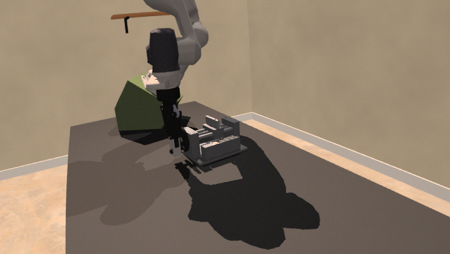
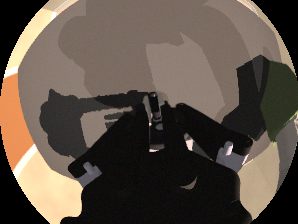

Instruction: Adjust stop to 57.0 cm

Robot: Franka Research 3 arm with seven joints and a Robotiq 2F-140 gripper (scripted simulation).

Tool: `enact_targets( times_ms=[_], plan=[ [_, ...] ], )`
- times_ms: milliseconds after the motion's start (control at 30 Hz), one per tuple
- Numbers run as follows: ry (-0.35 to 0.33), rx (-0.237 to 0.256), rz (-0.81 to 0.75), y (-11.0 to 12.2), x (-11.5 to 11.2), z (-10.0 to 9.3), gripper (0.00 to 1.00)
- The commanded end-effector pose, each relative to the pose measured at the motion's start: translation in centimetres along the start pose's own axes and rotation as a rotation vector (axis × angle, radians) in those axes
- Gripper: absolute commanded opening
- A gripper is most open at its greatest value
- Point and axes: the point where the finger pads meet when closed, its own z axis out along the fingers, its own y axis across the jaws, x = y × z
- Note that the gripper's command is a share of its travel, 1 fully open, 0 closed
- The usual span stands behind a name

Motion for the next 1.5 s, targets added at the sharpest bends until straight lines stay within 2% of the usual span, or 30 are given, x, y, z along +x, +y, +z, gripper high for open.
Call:
enact_targets(
  times_ms=[0,800,1467],
  plan=[
    [0.002,0.009,0.006,-0.7,0.2,-0.2,0.04],
    [0.002,0.009,0.006,-2.4,0.2,-1.9,0.04],
    [0.002,0.009,0.006,-2.5,0.2,-3.7,0.04]
  ],
)
